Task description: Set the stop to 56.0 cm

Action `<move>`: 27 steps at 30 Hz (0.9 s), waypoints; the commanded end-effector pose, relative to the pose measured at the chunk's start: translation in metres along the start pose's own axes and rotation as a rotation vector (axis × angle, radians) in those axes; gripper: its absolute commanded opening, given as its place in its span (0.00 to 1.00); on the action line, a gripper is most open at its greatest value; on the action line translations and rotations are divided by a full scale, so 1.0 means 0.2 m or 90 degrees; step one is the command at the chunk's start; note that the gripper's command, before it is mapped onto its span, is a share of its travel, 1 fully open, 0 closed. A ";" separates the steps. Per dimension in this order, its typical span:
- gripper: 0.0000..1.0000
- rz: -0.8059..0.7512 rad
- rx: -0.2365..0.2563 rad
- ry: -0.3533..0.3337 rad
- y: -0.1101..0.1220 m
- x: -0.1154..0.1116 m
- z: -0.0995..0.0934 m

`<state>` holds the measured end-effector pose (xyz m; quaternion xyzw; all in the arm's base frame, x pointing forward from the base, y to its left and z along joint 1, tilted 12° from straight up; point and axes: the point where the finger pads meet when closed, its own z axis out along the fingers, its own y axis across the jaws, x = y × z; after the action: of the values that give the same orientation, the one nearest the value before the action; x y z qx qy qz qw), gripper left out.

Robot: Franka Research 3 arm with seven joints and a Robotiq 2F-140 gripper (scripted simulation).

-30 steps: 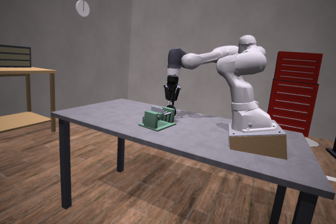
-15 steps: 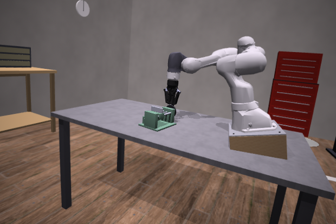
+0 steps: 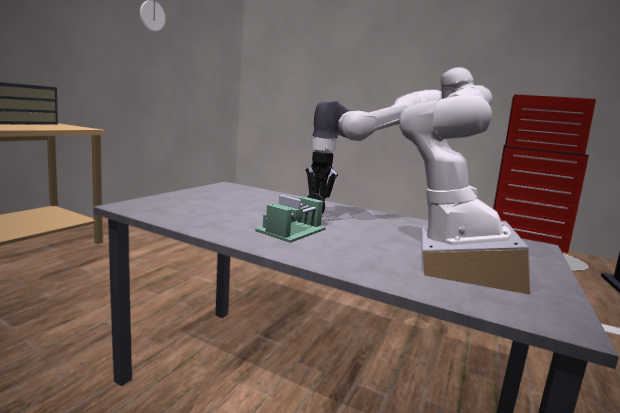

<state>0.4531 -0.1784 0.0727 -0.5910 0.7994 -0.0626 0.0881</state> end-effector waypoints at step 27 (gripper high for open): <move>0.04 0.003 -0.002 0.000 0.15 0.00 -0.04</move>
<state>0.4277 -0.1706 0.0723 -0.5904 0.7999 -0.0628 0.0878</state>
